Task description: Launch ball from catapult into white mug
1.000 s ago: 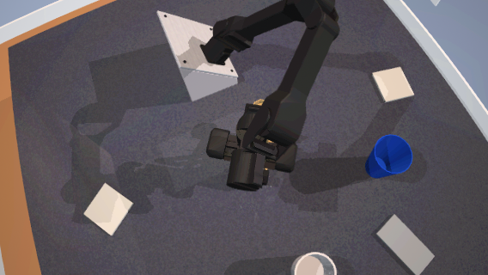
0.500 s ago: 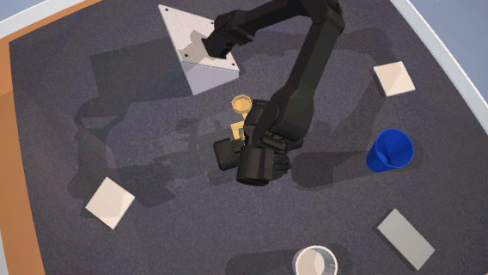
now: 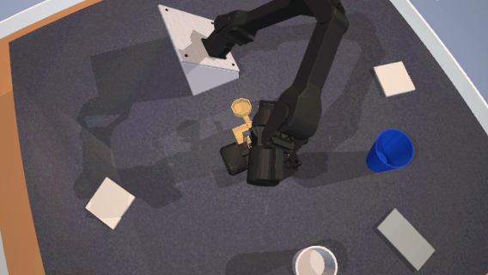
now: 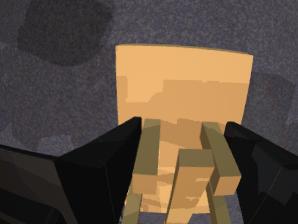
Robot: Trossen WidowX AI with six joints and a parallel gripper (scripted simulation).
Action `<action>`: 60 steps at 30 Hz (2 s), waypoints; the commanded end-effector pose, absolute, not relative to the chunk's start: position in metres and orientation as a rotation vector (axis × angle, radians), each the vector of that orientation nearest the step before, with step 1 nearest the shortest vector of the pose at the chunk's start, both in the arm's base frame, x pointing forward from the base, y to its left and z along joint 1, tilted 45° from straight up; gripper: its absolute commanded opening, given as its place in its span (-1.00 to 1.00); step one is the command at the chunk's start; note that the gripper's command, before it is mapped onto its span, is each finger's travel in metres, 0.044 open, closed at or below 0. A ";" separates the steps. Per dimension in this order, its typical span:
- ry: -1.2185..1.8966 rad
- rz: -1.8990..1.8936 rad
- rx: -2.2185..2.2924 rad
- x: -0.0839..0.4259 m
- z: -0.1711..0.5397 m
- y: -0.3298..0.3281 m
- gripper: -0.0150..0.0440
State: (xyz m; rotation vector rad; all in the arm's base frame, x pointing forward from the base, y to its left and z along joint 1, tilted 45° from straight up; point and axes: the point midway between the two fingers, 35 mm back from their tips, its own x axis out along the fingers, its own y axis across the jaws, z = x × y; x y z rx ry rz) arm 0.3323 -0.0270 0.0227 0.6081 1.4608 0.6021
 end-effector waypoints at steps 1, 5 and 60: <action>1.453 0.598 0.611 0.334 0.021 -0.025 -0.49; 1.453 0.598 0.611 0.334 0.016 -0.020 -0.49; 1.453 0.596 0.608 0.334 0.054 -0.059 1.00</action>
